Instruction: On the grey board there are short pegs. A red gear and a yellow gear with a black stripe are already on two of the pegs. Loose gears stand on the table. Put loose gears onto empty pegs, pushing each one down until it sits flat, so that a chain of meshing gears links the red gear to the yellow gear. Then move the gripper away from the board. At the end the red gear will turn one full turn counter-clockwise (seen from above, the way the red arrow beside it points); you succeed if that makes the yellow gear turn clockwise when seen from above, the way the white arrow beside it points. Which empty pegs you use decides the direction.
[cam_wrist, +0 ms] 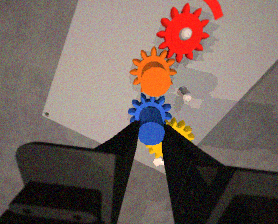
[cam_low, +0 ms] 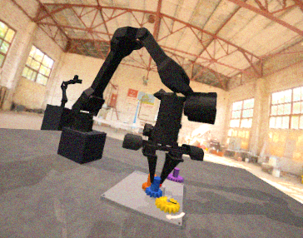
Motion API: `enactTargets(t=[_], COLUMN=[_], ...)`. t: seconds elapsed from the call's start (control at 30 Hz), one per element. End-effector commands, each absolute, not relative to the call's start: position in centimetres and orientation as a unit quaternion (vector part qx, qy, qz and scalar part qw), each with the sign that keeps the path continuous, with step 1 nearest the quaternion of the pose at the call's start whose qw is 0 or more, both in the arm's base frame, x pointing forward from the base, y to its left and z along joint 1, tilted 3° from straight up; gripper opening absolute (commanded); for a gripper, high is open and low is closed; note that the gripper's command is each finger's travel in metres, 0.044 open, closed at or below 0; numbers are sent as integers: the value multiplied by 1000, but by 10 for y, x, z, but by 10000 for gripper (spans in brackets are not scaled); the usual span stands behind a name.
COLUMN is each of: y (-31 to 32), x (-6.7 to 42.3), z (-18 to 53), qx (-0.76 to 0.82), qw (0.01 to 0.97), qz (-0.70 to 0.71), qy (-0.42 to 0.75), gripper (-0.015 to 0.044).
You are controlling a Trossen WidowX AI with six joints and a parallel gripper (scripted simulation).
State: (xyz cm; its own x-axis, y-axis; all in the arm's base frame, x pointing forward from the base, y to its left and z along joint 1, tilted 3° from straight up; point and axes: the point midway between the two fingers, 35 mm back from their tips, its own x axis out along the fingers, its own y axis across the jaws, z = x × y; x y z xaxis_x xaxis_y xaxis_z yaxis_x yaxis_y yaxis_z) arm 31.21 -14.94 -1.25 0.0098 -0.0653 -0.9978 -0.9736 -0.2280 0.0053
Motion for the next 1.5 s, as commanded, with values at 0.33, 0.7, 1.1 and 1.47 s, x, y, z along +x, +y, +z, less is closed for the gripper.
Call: enactTargets(t=[0.33, 0.7, 1.1, 1.47], y=[-149, -150, -149, -150], x=[312, 313, 312, 312], z=[-14, -16, -19, -20], qx=[-622, -649, -606, -562], qw=[343, 287, 371, 434], qz=[593, 624, 575, 528], qy=[380, 326, 406, 466], gripper=[0, 0, 0, 53])
